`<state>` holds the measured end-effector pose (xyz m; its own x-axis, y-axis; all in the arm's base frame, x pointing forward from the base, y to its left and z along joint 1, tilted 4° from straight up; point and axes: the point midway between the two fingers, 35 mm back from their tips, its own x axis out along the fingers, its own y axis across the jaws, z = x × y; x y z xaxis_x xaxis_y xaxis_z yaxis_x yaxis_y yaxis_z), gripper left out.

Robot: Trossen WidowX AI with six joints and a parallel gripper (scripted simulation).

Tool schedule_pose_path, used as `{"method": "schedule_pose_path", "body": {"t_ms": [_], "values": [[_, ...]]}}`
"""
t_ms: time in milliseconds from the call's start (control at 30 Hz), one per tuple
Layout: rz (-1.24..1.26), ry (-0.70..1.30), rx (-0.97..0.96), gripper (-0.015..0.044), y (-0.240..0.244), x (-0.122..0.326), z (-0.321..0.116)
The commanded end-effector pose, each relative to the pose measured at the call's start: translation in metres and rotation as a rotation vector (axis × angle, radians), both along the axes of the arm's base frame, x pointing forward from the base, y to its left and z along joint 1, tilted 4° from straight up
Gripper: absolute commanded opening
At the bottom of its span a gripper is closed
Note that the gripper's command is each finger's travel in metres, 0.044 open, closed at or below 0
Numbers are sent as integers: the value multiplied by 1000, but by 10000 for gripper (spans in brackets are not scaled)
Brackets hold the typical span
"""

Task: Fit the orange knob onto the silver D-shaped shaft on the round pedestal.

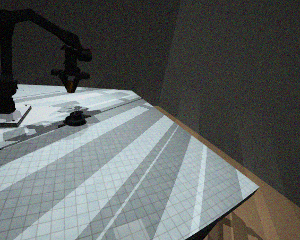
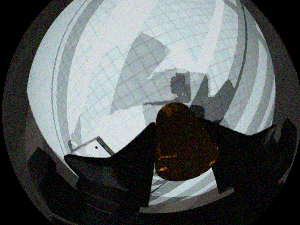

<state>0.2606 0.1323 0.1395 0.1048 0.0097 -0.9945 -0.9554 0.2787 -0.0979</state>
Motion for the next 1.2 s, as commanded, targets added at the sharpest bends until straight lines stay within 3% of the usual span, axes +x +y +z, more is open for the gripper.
{"method": "schedule_pose_path", "body": {"t_ms": [0,500,733,1033,1167], "values": [[5,11,-1,0,1,3,-19],[2,12,4,0,4,16,-91],[2,12,4,0,3,17,-94],[-3,10,2,236,4,17,-91],[-3,10,2,240,4,17,-91]]}}
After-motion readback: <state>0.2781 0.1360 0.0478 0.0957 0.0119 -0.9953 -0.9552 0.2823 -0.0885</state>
